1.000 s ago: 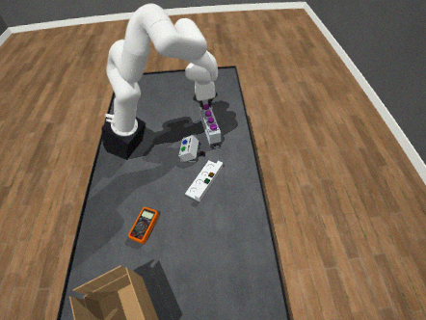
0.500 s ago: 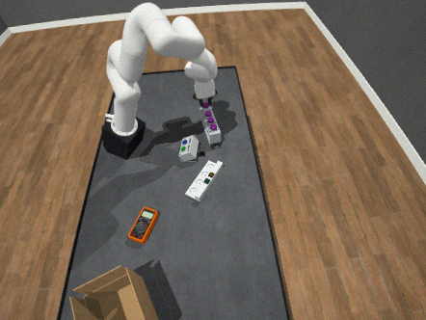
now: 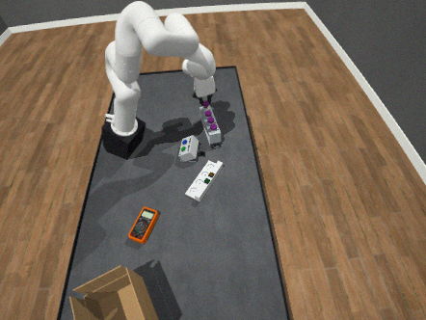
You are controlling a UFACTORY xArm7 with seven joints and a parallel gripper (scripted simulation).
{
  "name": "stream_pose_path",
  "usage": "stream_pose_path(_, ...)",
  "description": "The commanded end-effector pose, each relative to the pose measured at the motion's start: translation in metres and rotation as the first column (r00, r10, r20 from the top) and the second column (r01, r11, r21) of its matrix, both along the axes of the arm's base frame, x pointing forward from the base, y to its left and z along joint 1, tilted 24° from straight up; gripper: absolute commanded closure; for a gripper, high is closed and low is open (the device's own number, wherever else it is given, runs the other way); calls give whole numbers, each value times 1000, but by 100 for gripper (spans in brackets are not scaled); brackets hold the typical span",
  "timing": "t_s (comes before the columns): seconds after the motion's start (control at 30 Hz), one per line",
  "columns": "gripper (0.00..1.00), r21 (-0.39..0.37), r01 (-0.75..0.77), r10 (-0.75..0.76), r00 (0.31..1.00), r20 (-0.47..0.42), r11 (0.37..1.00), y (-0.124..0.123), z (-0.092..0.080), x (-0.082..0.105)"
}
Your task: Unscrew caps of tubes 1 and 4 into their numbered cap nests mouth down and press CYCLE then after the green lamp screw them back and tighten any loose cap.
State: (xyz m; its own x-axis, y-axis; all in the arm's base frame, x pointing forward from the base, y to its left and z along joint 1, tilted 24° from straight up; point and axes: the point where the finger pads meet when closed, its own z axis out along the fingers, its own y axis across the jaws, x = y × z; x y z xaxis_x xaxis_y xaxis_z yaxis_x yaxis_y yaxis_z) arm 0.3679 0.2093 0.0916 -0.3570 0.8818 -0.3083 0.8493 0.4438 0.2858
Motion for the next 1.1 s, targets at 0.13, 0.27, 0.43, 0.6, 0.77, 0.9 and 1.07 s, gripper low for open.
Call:
stream_pose_path(0.13,100,-140,-399,387,916,-105,906,-43,12,4)
stream_pose_path(0.27,100,-162,-466,449,884,-128,870,-51,13,5)
stream_pose_path(0.43,100,-193,-574,548,819,-173,796,-84,20,7)
stream_pose_path(0.6,100,-193,-573,548,819,-173,796,-112,25,9)
stream_pose_path(0.77,100,-194,-573,547,819,-173,796,-140,30,12)
stream_pose_path(0.9,100,-194,-573,547,819,-173,796,-156,34,13)
stream_pose_path(1.07,100,-194,-573,547,819,-174,796,-186,39,15)
